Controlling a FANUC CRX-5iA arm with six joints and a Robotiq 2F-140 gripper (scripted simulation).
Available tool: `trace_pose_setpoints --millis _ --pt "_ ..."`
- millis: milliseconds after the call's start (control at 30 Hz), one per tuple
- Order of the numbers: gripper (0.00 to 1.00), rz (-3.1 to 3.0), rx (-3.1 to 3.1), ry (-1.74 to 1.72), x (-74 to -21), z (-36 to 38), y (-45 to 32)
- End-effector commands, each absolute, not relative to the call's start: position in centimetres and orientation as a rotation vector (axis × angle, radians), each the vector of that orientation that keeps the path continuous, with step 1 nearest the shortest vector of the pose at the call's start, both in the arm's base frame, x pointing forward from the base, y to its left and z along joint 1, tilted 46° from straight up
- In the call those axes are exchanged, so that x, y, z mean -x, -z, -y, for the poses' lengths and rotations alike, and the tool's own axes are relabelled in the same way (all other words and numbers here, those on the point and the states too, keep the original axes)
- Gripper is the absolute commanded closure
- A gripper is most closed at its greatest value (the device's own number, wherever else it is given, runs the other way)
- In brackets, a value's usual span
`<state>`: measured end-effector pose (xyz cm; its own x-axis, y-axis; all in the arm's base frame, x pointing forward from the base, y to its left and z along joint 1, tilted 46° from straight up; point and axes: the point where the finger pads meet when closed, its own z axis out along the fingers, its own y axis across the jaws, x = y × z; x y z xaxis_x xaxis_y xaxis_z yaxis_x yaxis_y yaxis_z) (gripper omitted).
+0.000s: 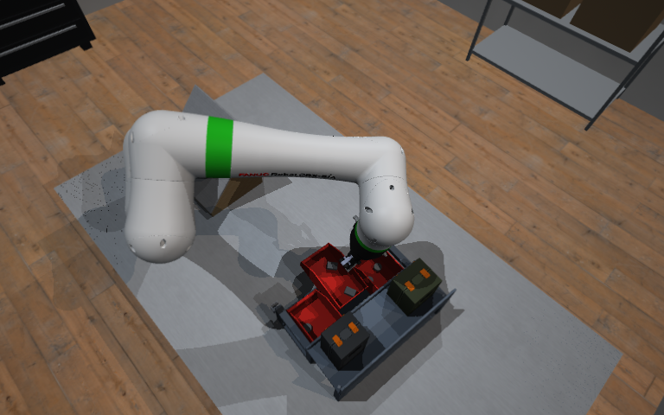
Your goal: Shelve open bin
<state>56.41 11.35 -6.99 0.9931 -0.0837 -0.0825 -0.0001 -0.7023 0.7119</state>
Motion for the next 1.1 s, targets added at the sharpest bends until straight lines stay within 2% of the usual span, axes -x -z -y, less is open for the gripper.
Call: trace_pose_setpoints --millis 0,1067 --pt "1.00 0.054 -2.347 0.128 -56.65 -11.36 7.00" --pt "1.00 0.048 -2.347 0.115 -56.99 -11.33 7.03"
